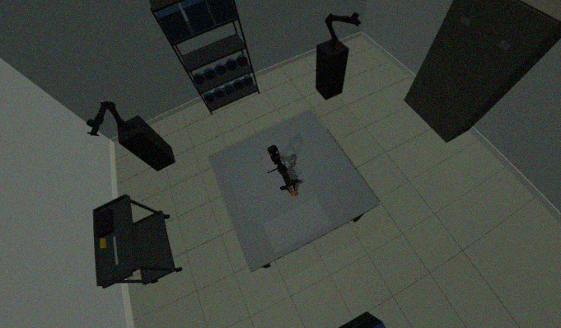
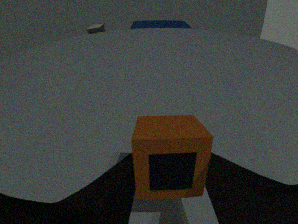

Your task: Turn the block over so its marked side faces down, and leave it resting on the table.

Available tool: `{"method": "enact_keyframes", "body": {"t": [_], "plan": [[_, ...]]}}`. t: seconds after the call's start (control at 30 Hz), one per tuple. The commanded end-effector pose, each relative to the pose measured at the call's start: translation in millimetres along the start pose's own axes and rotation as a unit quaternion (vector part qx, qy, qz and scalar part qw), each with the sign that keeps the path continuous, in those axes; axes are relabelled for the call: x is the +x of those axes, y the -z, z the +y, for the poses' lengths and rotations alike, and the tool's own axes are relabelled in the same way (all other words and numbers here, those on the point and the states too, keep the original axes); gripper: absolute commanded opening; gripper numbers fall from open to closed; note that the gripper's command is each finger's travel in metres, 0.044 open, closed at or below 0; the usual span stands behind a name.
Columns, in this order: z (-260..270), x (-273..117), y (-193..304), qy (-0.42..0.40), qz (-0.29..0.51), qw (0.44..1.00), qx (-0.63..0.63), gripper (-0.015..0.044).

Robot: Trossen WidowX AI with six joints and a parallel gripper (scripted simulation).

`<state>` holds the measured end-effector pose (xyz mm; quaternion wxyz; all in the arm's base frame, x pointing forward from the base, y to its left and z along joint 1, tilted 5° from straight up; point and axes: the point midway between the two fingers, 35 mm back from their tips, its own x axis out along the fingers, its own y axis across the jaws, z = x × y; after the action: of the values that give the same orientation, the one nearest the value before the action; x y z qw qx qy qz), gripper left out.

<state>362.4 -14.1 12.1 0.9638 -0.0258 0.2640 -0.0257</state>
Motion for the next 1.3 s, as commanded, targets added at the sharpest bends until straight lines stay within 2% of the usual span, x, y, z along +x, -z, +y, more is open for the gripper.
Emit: {"method": "enact_keyframes", "body": {"t": [0.0, 0.4, 0.97, 1.27], "plan": [[0.6, -1.0, 2.4, -0.002, -0.008, 1.000, -0.002, 0.0000], [0.6, -1.0, 2.4, -0.002, -0.008, 1.000, -0.002, 0.0000], [0.6, -1.0, 2.4, -0.002, -0.008, 1.000, -0.002, 0.0440], [0.6, -1.0, 2.4, -0.002, -0.008, 1.000, -0.002, 0.0440]]}}
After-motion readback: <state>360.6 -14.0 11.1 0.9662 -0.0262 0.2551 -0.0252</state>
